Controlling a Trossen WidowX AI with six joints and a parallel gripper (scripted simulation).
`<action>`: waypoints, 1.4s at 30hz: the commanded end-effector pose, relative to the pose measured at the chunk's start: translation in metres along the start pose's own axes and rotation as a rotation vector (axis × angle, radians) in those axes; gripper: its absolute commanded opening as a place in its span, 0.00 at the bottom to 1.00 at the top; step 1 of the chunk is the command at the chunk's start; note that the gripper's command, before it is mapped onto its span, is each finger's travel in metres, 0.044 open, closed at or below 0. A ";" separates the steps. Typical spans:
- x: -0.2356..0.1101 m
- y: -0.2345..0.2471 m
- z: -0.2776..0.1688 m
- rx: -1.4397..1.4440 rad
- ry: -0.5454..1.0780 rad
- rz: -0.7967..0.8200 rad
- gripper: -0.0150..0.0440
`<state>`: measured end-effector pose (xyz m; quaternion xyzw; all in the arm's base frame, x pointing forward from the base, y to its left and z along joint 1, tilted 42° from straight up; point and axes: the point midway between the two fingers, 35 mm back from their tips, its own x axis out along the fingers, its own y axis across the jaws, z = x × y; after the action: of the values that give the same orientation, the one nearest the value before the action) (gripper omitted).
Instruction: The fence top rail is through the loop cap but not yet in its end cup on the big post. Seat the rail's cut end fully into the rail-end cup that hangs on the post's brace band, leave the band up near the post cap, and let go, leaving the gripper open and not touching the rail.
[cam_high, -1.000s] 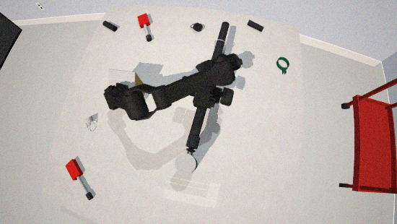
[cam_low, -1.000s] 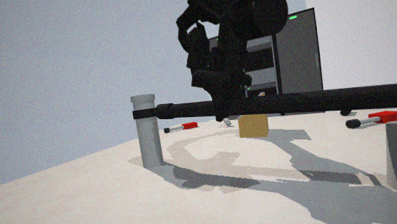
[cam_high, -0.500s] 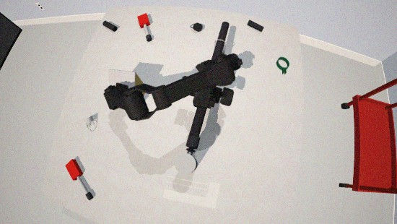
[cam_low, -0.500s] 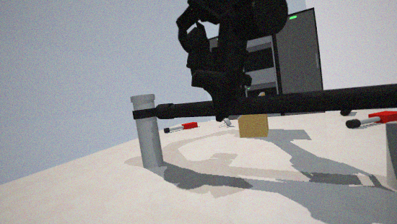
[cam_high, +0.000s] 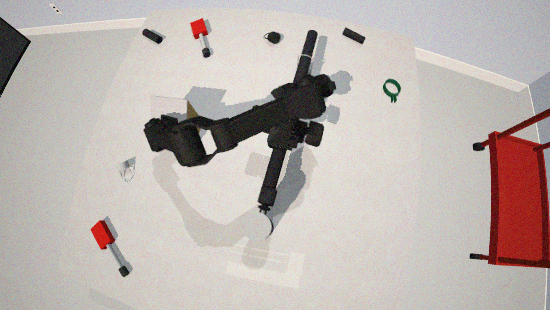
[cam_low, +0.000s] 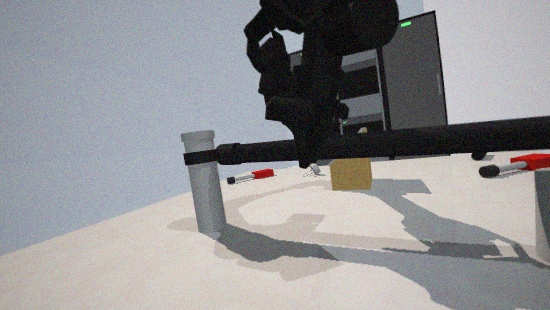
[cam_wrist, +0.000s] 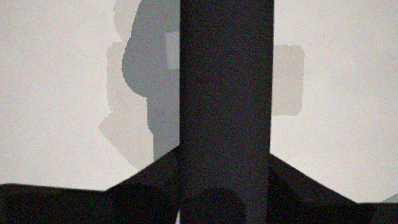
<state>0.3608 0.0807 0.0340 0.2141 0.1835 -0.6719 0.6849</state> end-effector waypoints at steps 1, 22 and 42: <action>0.000 0.000 0.001 -0.001 -0.001 0.000 0.25; 0.000 0.002 0.003 -0.005 -0.003 0.002 0.25; 0.000 0.003 0.005 -0.009 -0.004 0.003 0.25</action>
<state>0.3610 0.0801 0.0337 0.2144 0.1860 -0.6729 0.6831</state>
